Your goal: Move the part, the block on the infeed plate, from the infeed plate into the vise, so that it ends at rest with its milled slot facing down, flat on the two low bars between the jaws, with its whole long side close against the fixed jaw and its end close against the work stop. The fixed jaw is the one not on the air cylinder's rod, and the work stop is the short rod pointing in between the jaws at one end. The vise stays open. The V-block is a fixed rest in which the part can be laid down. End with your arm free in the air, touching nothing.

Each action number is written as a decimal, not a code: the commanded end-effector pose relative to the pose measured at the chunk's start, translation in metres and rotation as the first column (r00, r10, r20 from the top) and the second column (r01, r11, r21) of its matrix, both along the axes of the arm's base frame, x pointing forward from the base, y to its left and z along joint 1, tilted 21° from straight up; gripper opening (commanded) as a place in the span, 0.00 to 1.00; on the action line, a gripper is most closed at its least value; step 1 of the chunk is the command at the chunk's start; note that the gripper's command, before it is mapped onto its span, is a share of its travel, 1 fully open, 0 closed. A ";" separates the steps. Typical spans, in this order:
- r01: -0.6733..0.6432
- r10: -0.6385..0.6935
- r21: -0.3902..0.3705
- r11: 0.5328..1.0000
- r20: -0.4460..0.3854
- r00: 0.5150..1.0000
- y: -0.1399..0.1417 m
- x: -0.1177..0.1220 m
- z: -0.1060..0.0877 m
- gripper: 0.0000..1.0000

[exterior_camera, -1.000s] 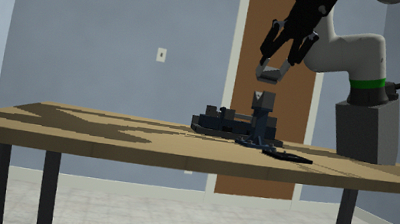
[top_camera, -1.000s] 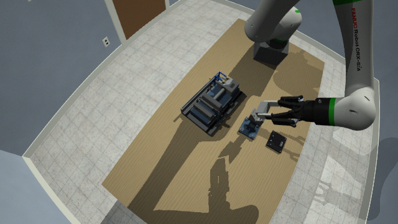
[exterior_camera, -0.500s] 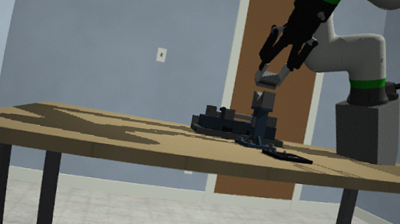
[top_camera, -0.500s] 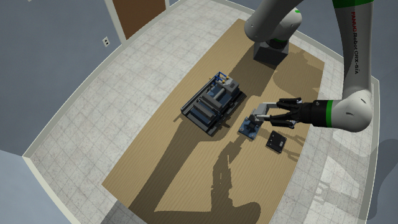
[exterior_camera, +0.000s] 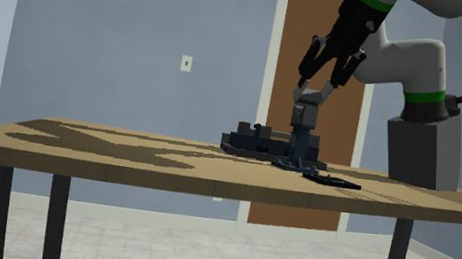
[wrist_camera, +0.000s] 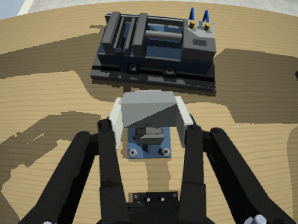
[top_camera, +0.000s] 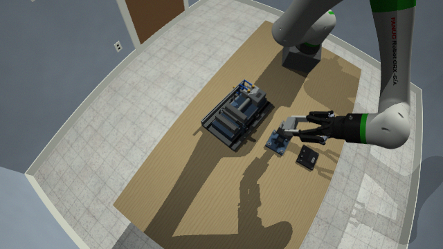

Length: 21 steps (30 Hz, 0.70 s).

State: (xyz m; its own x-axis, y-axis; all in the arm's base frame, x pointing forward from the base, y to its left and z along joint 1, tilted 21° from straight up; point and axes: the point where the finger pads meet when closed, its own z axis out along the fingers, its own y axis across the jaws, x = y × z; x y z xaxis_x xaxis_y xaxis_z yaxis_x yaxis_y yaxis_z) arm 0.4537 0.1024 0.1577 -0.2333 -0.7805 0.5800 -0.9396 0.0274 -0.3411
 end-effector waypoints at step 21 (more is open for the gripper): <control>0.000 0.000 0.000 1.000 0.000 1.000 0.002 0.006 -0.016 0.00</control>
State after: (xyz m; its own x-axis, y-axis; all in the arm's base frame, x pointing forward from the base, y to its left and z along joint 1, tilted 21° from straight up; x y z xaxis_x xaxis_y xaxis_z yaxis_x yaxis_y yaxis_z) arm 0.4591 0.1041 0.1428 -0.2333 -0.7805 0.5800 -0.9396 0.0274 -0.3411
